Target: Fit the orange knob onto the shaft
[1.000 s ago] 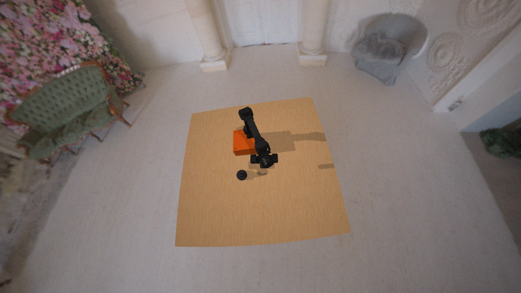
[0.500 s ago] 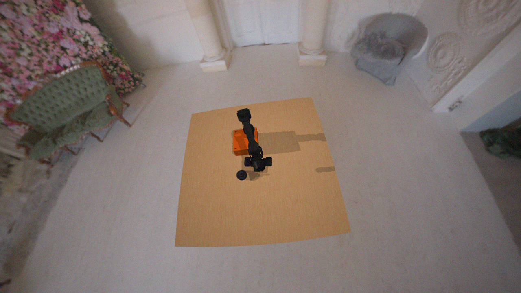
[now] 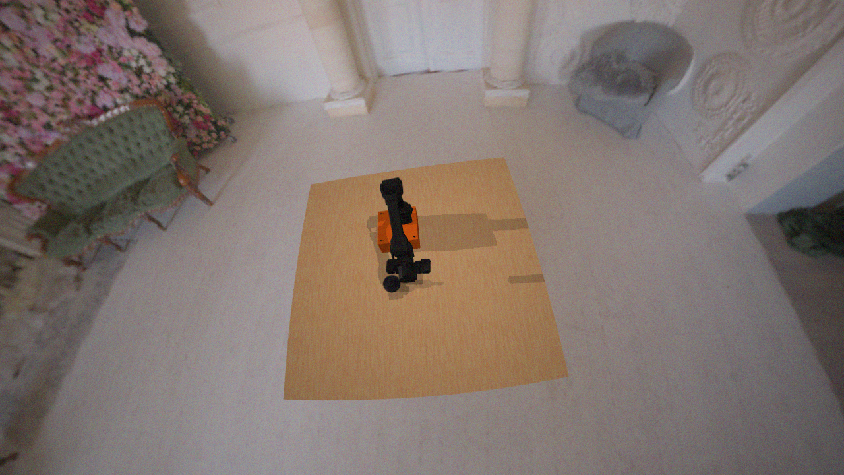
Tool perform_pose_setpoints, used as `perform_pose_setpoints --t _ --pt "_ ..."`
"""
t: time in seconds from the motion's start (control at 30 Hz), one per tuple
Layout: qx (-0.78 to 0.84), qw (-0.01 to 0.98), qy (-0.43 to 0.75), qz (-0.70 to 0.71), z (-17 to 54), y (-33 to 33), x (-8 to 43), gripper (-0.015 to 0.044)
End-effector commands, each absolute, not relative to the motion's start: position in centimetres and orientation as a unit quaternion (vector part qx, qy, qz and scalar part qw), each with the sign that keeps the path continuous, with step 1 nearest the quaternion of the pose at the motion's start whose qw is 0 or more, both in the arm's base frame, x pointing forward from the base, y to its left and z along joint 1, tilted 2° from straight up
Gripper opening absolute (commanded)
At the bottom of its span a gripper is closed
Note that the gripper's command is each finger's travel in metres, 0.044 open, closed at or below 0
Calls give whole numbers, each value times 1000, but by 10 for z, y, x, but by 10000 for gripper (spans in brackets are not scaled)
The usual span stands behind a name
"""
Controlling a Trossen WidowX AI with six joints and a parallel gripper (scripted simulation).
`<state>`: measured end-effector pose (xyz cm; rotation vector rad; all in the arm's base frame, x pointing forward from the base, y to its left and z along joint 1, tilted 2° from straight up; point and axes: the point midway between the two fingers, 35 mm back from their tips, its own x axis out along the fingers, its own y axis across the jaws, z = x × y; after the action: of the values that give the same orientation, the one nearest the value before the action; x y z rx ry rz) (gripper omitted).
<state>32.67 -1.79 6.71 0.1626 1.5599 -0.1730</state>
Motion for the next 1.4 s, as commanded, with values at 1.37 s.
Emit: perform_pose_setpoints --t 1.37 --pt "55 707 702 -73 27 -133 310 0"
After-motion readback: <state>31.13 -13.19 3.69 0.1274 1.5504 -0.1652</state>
